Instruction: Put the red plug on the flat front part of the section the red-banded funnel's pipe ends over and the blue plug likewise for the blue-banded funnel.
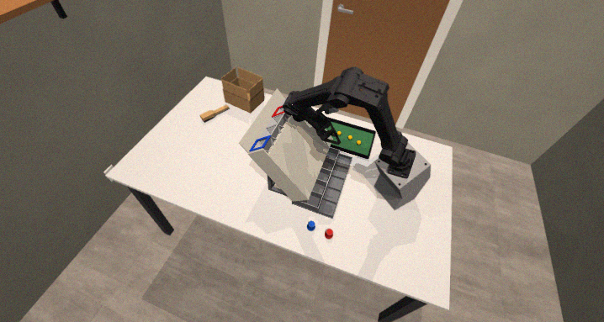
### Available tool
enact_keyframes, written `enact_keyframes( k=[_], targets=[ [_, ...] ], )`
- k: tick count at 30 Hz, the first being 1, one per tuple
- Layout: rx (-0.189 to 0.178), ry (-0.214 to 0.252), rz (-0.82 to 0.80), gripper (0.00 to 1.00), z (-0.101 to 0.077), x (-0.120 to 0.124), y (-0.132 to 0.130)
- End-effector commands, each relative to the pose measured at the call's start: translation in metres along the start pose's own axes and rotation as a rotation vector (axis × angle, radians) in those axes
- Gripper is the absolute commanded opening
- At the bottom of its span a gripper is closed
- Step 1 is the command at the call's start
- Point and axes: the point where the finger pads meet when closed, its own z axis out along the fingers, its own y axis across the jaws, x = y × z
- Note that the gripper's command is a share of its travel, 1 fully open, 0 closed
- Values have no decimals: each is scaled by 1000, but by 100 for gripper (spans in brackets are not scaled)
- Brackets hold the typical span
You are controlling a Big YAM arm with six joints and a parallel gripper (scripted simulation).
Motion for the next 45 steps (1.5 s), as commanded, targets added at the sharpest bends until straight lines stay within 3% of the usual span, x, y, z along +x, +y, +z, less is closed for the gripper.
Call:
enact_keyframes(
  k=[1,5,20,22,37,39,45],
  targets=[
    [-3,-21,19,100,-6,14,1],
    [-5,-18,18,100,-8,19,0],
    [-237,-61,-446,100,-5,6,-1],
    [-237,-61,-446,100,-5,6,-1],
    [-411,-122,-730,100,-5,3,3],
    [-411,-122,-730,100,-5,3,3],
    [-483,-141,-862,100,-4,1,4]
  ],
)
